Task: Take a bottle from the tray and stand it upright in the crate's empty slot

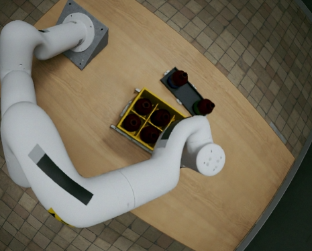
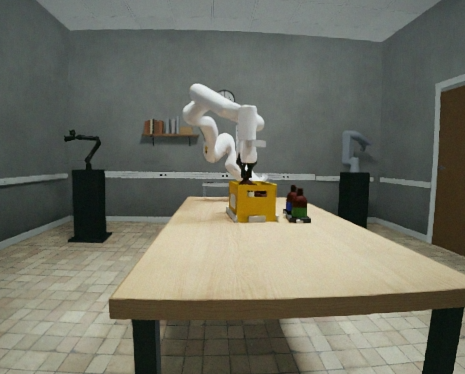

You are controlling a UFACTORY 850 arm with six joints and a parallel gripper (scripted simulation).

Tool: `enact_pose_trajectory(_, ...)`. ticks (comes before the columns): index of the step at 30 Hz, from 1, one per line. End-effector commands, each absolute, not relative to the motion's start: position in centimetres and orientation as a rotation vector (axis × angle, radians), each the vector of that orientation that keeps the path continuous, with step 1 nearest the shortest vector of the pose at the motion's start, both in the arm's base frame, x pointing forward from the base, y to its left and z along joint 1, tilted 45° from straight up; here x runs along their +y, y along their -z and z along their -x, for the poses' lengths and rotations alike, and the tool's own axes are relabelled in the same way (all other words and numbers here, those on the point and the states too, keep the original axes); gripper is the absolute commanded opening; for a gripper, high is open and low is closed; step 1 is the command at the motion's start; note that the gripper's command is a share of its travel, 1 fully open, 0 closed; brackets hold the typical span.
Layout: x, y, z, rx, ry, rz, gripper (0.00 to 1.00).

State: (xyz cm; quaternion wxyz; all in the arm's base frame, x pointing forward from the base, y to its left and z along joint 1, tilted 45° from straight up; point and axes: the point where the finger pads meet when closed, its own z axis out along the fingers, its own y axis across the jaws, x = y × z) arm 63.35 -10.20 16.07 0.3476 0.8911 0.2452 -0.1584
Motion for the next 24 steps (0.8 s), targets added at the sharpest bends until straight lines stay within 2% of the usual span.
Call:
enact_pose_trajectory(1, -10.33, -15.96, -63.39, 0.636, 0.408, -2.311, 0.00)
enact_pose_trajectory(24, -10.57, -15.71, -63.36, 0.636, 0.408, -2.311, 0.00)
